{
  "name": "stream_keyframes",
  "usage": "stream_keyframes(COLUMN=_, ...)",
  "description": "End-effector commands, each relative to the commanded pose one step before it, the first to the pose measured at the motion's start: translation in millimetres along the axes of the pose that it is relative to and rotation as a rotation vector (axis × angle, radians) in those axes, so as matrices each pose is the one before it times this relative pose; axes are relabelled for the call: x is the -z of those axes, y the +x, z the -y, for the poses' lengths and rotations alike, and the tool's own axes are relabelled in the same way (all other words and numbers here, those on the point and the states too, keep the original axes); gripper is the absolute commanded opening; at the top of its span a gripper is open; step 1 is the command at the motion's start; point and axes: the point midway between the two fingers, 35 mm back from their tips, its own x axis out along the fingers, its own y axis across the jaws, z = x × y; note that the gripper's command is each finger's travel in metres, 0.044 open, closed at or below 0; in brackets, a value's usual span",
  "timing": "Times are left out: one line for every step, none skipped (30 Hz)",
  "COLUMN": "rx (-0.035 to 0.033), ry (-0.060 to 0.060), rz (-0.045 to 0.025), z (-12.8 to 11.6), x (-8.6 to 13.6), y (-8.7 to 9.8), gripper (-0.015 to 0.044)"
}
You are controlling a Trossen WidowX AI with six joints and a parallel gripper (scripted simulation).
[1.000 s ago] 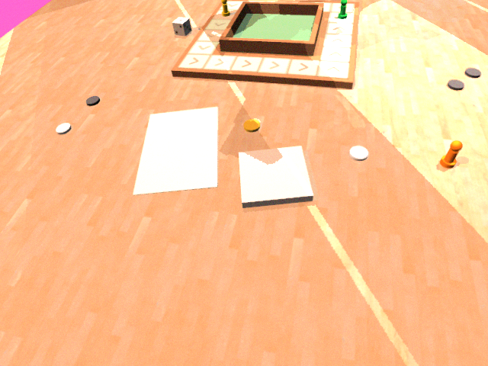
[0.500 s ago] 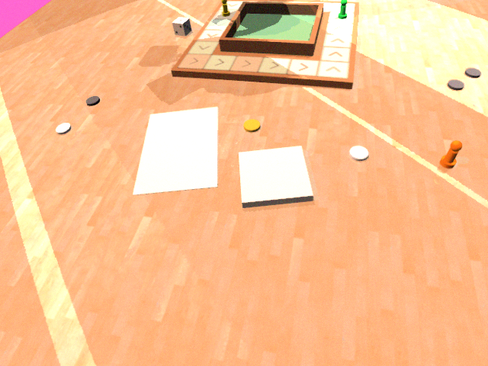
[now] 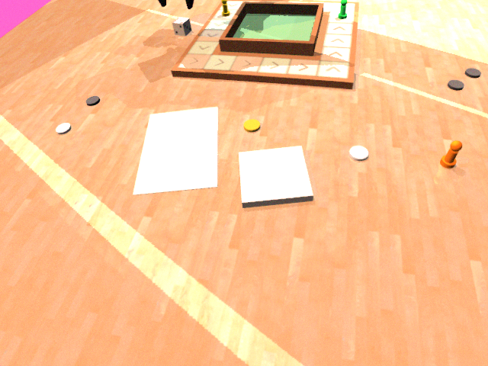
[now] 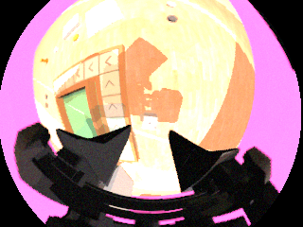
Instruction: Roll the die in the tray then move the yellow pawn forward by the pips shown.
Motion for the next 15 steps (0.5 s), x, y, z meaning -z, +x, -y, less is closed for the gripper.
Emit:
stream_keyframes(rx=-0.00723, ry=0.0068, rz=-0.00458, z=-0.92, x=1.48, y=9.32, gripper=0.0275)
stream_keyframes(rx=-0.00001, ry=0.0, rz=0.0, z=0.0, x=-0.02, y=0.27, gripper=0.0275)
stream_keyframes(rx=-0.00002, ry=0.0, rz=0.00001, z=0.01, x=-0.06, y=0.8, gripper=0.0275)
stream_keyframes(rx=-0.00003, ry=0.0, rz=0.00002, z=0.01, x=-0.09, y=1.33, gripper=0.0275)
stream_keyframes(rx=-0.00004, ry=0.0, rz=0.00002, z=0.01, x=-0.1, y=1.63, gripper=0.0275)
stream_keyframes(rx=-0.00004, ry=0.0, rz=0.00002, z=0.0, x=-0.09, y=1.63, gripper=0.0275)
stream_keyframes(rx=-0.00005, ry=0.0, rz=0.00002, z=0.0, x=-0.09, y=1.63, gripper=0.0275)
stream_keyframes(rx=-0.00005, ry=0.0, rz=0.00002, z=0.0, x=-0.08, y=1.63, gripper=0.0275)
stream_keyframes(rx=-0.00006, ry=0.0, rz=0.00001, z=0.0, x=-0.07, y=1.63, gripper=0.0275)
stream_keyframes(rx=-0.00006, ry=0.0, rz=0.00001, z=-0.01, x=-0.06, y=1.62, gripper=0.0275)
stream_keyframes(rx=-0.00007, ry=0.0, rz=0.00001, z=-0.01, x=-0.05, y=1.62, gripper=0.0275)
stream_keyframes(rx=-0.00007, ry=0.0, rz=0.00001, z=-0.01, x=-0.04, y=1.62, gripper=0.0275)
stream_keyframes(rx=-0.00008, ry=0.0, rz=0.0, z=-0.02, x=-0.04, y=1.62, gripper=0.0275)
stream_keyframes(rx=-0.00008, ry=0.0, rz=0.0, z=-0.02, x=-0.03, y=1.62, gripper=0.0275)
stream_keyframes(rx=-0.00008, ry=0.0, rz=0.0, z=-0.02, x=-0.02, y=1.62, gripper=0.0275)
